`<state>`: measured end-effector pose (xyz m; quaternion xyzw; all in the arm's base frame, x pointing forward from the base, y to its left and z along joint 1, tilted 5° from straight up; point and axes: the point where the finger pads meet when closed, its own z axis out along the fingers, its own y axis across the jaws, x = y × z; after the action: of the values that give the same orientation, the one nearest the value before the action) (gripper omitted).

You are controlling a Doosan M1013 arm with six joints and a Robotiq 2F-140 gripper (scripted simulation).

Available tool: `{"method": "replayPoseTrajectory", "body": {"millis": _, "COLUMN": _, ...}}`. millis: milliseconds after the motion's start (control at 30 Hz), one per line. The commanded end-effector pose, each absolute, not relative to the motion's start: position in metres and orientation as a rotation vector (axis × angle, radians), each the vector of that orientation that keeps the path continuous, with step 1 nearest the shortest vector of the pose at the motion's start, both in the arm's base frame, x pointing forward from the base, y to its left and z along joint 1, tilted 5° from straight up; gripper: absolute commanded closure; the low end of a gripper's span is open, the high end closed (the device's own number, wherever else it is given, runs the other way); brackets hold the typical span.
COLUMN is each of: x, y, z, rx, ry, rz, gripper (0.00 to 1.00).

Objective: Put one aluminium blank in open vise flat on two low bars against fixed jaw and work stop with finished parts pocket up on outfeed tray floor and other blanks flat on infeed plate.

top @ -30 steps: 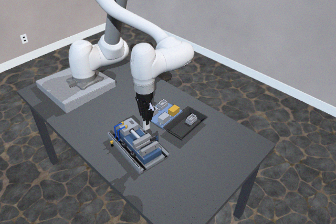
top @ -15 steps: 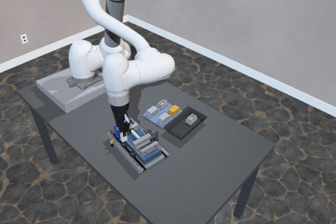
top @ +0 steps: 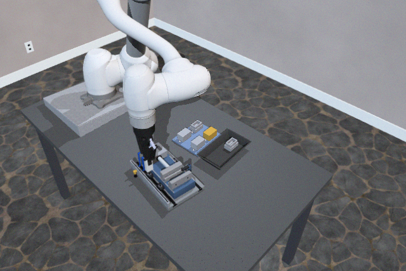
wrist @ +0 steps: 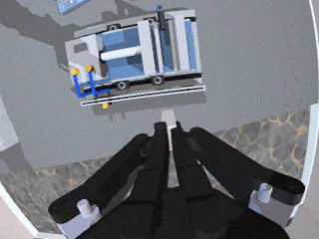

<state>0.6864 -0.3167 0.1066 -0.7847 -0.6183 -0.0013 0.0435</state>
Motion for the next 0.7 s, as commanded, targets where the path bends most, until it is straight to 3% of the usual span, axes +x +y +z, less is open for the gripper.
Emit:
{"method": "replayPoseTrajectory", "body": {"millis": 0, "x": 0.686, "y": -0.317, "z": 0.107, "rx": -2.399, "ry": -1.891, "rz": -0.004, "gripper": 1.00}}
{"method": "replayPoseTrajectory", "body": {"millis": 533, "x": 0.686, "y": -0.316, "z": 0.107, "rx": -2.399, "ry": -1.891, "rz": -0.004, "gripper": 1.00}}
{"method": "replayPoseTrajectory", "body": {"millis": 667, "x": 0.689, "y": -0.273, "z": 0.112, "rx": -2.386, "ry": -1.910, "rz": -0.005, "gripper": 1.00}}
